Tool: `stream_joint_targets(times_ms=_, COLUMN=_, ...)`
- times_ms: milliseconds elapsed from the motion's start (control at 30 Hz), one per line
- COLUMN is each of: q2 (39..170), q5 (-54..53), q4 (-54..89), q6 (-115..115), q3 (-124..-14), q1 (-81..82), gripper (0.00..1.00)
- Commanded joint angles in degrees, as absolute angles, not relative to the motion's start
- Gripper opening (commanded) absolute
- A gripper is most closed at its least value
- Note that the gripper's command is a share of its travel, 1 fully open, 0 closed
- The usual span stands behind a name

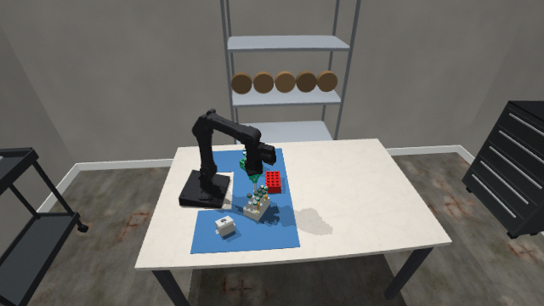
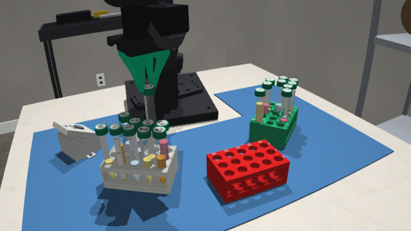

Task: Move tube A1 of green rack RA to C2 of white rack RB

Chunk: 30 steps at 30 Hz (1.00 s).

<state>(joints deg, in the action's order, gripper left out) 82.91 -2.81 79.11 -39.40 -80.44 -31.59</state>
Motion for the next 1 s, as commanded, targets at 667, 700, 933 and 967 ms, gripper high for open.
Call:
stream_joint_targets(times_ms=667, q2=82.6, q5=-2.8, q4=77.1, q6=-39.3, q3=-79.2, q1=-31.5, gripper=0.00)
stream_joint_targets(times_ms=700, q2=82.6, q5=-2.8, q4=77.1, q6=-39.3, q3=-79.2, q1=-31.5, gripper=0.00)
stream_joint_targets(times_ms=933, q2=82.6, q5=-2.8, q4=76.7, q6=-39.3, q3=-78.8, q1=-31.5, gripper=0.00)
stream_joint_targets(times_ms=967, q2=82.6, q5=-2.8, q4=76.6, q6=-39.3, q3=-78.7, q1=-31.5, gripper=0.00)
